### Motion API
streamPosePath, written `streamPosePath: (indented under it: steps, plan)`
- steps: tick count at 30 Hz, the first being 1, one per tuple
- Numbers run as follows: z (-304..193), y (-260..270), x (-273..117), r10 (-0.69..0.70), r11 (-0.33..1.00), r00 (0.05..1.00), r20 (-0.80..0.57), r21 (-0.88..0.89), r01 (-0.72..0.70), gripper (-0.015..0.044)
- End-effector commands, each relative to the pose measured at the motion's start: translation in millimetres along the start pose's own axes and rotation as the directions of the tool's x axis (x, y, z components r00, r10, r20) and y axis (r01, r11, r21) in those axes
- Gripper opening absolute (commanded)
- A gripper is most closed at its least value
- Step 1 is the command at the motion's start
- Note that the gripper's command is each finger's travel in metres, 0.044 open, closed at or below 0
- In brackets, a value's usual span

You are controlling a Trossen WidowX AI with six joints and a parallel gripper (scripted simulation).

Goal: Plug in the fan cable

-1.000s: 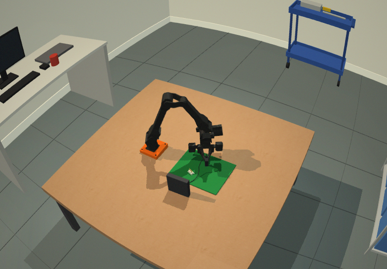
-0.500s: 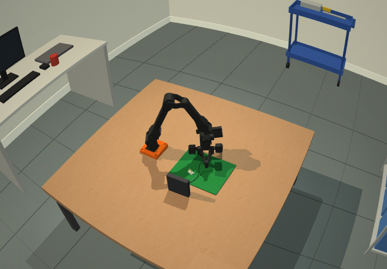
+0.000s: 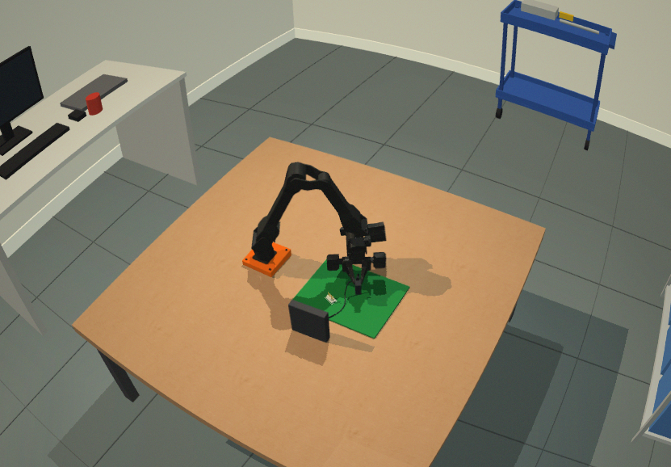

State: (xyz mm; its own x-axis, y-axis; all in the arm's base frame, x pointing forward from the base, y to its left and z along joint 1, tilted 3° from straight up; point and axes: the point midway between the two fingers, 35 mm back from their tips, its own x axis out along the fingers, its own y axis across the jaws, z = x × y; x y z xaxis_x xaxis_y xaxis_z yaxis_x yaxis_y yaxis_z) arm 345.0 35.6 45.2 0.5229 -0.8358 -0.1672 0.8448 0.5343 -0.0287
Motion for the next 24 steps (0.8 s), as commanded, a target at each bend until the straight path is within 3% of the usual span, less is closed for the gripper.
streamPosePath:
  steps: [1, 24]
  plan:
    - [-3.8, -0.7, 0.9, -0.001, 1.000, 1.000, 0.002, -0.008, 0.001, 0.0000]
    - [-24.8, -0.7, 5.1, -0.001, 1.000, 1.000, 0.002, -0.008, 0.001, 0.0000]
